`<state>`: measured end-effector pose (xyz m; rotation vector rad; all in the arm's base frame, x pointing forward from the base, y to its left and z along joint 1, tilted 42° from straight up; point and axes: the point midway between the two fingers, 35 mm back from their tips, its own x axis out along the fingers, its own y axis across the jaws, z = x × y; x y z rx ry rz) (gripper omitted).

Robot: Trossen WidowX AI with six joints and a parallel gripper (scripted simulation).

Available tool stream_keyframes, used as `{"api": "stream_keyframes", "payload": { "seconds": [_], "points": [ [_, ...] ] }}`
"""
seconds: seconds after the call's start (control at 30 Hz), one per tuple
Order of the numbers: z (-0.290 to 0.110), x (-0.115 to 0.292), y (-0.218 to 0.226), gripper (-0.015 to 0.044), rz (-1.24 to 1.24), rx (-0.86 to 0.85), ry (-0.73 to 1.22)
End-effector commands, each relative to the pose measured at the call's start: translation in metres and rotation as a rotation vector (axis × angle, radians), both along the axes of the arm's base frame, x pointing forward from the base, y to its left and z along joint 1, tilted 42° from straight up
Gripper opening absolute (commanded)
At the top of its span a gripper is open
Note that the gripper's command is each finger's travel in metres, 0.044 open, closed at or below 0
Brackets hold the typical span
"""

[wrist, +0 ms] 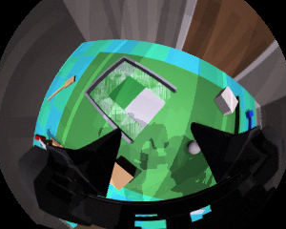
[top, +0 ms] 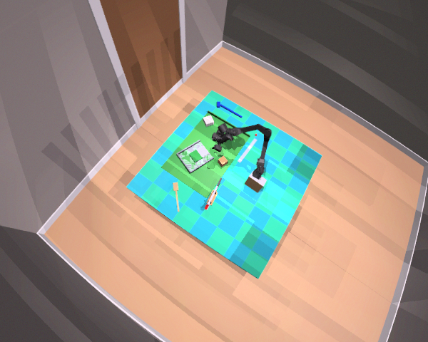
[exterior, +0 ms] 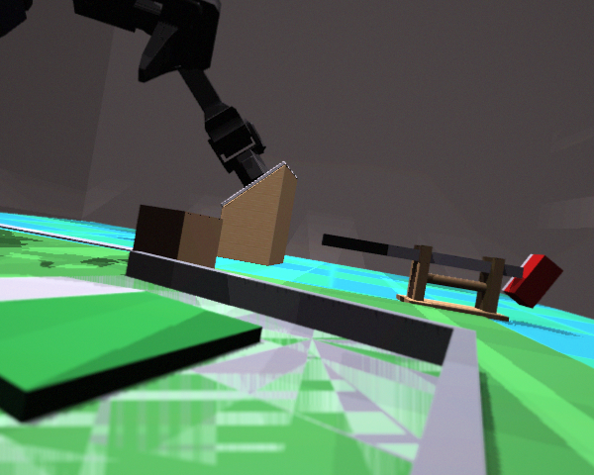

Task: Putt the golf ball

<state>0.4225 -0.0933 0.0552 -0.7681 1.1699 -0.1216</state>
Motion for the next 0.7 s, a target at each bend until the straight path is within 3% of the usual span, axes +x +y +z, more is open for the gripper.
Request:
{"api": "stream_keyframes", "payload": {
  "seconds": [0.0,0.4,0.53,0.67],
  "points": [
    [-0.052,-0.017,0.051,0.044,0.174,0.008,0.199],
    [-0.156,-0.116,0.15,0.044,0.651,-0.051,0.749],
    [-0.181,-0.163,0.168,0.044,0.812,-0.09,0.955],
    [-0.185,-0.174,0.17,0.044,0.846,-0.1,1.0]
  ]
}}
